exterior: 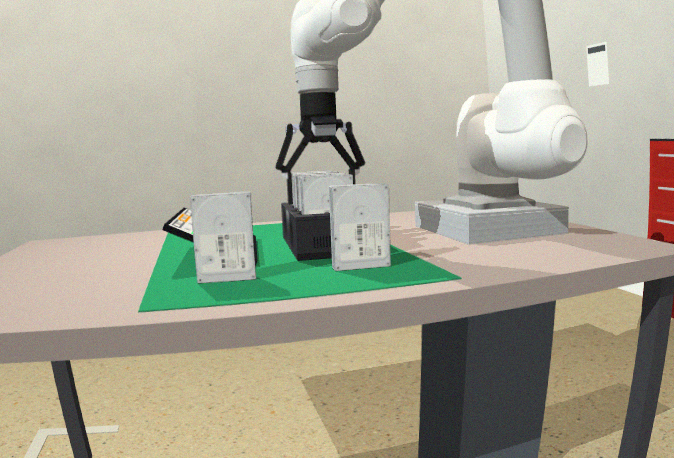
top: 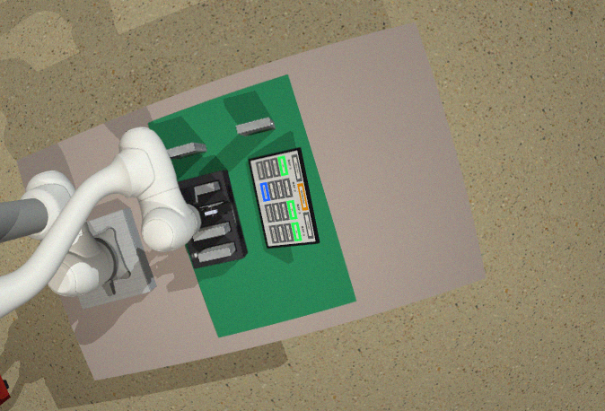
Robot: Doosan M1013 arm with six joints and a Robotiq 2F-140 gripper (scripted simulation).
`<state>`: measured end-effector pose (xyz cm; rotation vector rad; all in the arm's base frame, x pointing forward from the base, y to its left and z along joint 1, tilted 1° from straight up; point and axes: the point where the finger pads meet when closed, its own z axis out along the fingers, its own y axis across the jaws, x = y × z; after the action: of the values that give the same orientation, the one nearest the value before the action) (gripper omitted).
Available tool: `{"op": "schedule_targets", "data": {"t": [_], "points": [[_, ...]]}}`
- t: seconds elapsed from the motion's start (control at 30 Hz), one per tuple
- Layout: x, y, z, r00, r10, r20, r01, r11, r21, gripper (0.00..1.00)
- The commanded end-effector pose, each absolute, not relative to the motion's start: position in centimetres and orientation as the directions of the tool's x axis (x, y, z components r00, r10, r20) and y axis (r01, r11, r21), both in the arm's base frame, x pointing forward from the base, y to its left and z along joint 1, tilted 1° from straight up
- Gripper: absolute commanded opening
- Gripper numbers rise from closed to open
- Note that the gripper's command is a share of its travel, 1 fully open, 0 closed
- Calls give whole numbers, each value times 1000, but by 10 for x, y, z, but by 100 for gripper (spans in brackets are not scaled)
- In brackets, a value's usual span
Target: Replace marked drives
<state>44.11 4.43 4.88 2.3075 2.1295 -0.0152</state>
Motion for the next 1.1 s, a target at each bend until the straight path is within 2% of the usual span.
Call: {"op": "schedule_targets", "data": {"t": [0.0, 0.6, 1.07], "points": [[441, 44, 49, 80, 997, -8, 997, -80, -5, 89], [442, 45, 78, 80, 997, -8, 997, -80, -5, 89], [442, 45, 142, 80, 997, -8, 997, -80, -5, 89]]}}
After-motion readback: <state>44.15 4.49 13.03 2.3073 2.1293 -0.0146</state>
